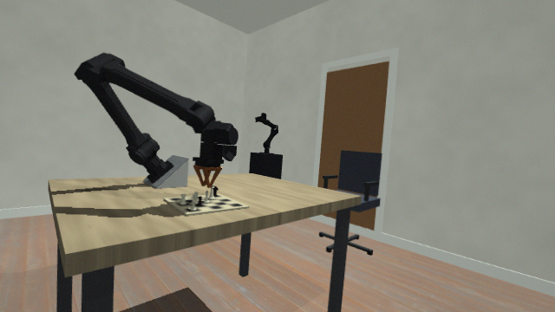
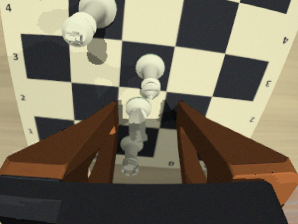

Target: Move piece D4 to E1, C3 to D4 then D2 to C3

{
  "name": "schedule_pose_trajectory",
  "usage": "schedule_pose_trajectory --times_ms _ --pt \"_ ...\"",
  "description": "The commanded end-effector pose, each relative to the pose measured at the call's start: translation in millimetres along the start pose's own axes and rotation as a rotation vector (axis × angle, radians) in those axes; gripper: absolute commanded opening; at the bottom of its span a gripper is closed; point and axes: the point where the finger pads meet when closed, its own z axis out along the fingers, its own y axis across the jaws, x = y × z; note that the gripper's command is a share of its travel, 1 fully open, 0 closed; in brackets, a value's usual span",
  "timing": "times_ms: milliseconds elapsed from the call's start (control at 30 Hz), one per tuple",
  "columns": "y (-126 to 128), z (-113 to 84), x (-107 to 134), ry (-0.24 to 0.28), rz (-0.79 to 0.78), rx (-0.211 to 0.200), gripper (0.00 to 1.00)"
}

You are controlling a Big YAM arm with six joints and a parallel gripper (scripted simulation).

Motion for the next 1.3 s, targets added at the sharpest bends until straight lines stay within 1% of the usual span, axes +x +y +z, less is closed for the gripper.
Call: schedule_pose_trajectory --times_ms 0,200,333,1267 --pt "-14.4 -1.4 6.7 -0.008 0.026 0.014 0.35" --pt "-21.5 -5.7 9.7 -0.011 0.032 0.024 0.35" --pt "-16.6 -3.0 10.4 -0.008 0.024 0.014 0.35" --pt "-18.7 -4.3 11.2 -0.009 0.029 0.017 0.35"
